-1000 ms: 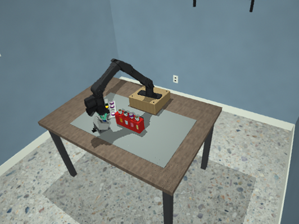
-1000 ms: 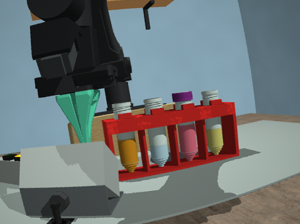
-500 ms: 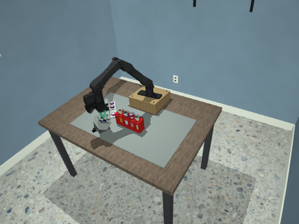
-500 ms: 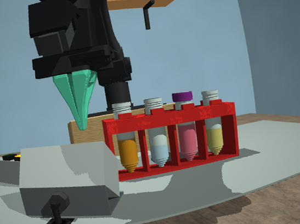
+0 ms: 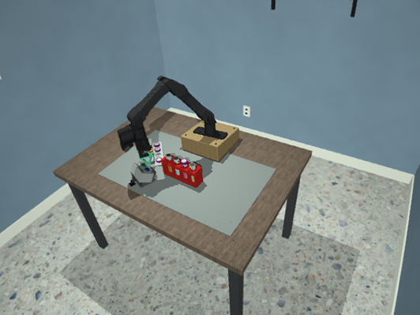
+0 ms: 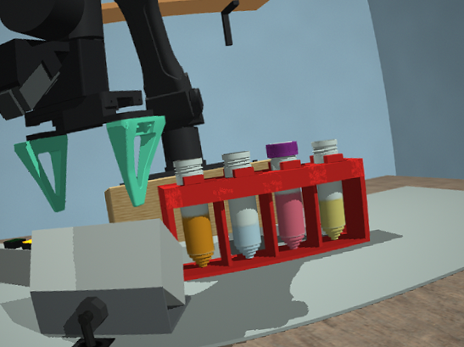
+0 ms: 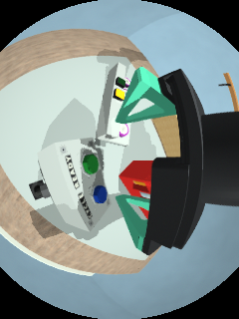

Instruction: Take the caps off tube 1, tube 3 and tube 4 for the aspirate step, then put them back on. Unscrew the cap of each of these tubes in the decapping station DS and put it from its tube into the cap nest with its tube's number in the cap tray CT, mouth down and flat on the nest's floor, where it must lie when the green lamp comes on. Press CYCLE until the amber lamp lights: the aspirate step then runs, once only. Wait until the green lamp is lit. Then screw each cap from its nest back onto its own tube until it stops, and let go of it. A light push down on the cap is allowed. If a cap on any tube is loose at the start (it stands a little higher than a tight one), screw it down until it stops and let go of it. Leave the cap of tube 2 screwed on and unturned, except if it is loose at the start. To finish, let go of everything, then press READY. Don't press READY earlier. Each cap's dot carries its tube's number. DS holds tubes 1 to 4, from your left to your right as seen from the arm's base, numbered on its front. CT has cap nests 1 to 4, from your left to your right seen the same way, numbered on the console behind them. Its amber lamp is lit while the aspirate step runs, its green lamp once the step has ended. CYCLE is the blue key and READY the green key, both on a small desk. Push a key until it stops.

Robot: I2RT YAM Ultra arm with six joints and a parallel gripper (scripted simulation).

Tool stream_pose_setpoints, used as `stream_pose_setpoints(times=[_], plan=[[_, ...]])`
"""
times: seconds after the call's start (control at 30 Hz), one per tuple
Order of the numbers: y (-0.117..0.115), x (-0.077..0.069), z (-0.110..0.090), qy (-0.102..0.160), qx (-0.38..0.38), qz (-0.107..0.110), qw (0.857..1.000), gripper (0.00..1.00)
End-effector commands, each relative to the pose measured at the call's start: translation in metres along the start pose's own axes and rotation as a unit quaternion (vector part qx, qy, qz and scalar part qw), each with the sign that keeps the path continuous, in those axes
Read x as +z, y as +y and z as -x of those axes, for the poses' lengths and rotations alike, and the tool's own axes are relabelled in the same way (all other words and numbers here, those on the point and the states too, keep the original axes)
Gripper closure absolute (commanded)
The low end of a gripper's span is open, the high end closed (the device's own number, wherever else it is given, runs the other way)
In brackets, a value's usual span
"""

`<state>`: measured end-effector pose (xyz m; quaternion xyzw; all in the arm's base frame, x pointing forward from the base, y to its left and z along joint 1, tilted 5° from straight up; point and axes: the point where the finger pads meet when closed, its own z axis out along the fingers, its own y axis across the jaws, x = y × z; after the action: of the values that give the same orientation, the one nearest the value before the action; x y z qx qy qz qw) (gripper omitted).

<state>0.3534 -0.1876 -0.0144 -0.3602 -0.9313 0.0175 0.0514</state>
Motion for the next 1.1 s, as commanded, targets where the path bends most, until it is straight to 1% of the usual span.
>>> stream_pose_setpoints(times=[0.0, 0.03, 0.1, 0.57, 0.6, 1.07], plan=[[-0.024, -0.008, 0.006, -0.023, 0.058, 0.004, 0.998, 0.0], [-0.032, -0.007, 0.005, -0.023, 0.058, 0.004, 0.998, 0.0], [-0.032, -0.007, 0.005, -0.023, 0.058, 0.004, 0.998, 0.0], [-0.148, 0.007, -0.012, -0.023, 0.058, 0.002, 0.998, 0.0], [-0.152, 0.007, -0.012, -0.023, 0.058, 0.002, 0.998, 0.0], [-0.152, 0.007, -0.012, -0.023, 0.058, 0.002, 0.998, 0.0]])
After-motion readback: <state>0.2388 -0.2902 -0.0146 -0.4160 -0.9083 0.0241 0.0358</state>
